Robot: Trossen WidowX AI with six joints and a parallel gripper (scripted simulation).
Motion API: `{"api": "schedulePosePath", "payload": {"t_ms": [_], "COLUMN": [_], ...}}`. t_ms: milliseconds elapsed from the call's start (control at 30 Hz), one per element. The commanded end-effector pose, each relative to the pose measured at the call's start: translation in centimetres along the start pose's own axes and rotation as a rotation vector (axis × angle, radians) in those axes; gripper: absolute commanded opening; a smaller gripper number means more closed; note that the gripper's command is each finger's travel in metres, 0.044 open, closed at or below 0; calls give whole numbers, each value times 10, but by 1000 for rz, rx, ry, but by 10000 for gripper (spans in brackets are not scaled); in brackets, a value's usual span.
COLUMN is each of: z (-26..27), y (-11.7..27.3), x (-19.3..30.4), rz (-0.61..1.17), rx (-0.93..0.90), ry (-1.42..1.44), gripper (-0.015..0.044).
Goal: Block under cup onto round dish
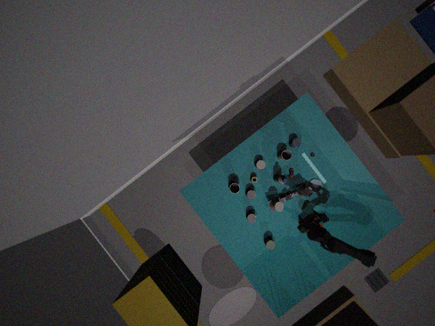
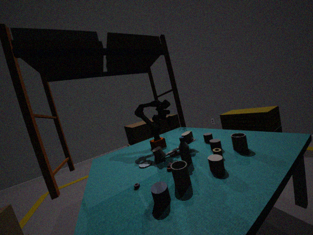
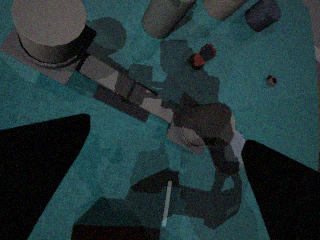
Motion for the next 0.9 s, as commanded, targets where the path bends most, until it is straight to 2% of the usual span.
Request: {"api": "schedulePosePath", "payload": {"t_ms": [0, 500, 867], "z": [-4, -33, -64], "y": [-8, -51, -91], "x": [-5, -8, 1], "rz": [54, 237, 276], "rx": [-16, -166, -367], "ry": [110, 548, 849], "gripper": [440, 440, 440]}}
Point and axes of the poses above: the point midway between the two fingers, 35 mm back from their tips, its own y axis back along the fingers, its own z axis across the jaws, x = y × z, the point moved 1 cm from there along y, back along the fingers, and after that the axes turned 13 degrees about y, right-handed, at the moved point
